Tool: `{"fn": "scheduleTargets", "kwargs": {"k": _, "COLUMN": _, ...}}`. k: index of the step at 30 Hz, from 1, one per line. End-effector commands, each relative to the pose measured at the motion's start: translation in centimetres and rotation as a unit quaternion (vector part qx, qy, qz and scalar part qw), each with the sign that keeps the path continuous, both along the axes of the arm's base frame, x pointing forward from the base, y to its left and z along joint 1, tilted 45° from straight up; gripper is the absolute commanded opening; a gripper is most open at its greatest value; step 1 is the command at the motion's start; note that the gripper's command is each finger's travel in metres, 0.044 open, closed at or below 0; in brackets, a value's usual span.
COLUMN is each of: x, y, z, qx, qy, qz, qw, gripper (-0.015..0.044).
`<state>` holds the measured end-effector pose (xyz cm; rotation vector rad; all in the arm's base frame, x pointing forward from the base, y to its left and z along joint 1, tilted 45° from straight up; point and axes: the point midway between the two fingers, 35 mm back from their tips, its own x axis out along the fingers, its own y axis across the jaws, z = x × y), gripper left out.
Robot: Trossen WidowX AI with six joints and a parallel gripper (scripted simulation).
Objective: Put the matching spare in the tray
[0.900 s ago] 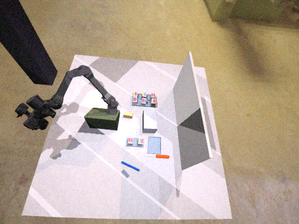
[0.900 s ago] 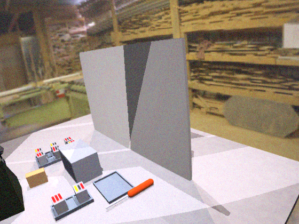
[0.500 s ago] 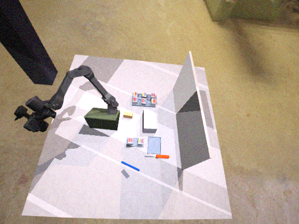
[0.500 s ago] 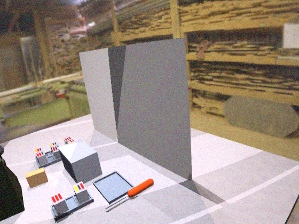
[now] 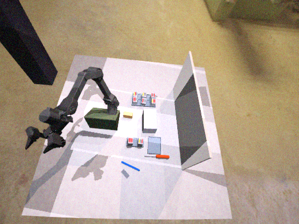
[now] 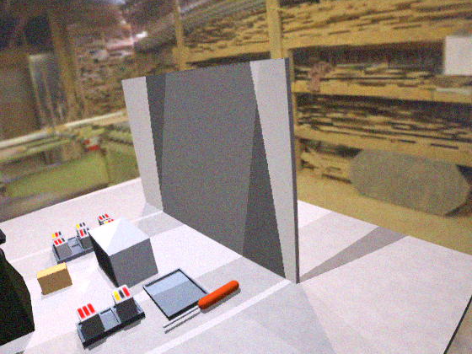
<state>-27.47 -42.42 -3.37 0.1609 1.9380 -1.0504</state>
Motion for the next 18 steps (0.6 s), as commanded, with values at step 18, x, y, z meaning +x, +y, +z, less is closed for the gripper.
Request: {"fn": "scheduleTargets", "kwargs": {"k": 18, "x": 36.2, "y": -1.5, "z": -0.3, "qx": 0.141, "qy": -0.269, "qz": 0.240, "qw": 0.922, "gripper": 0.0440}}
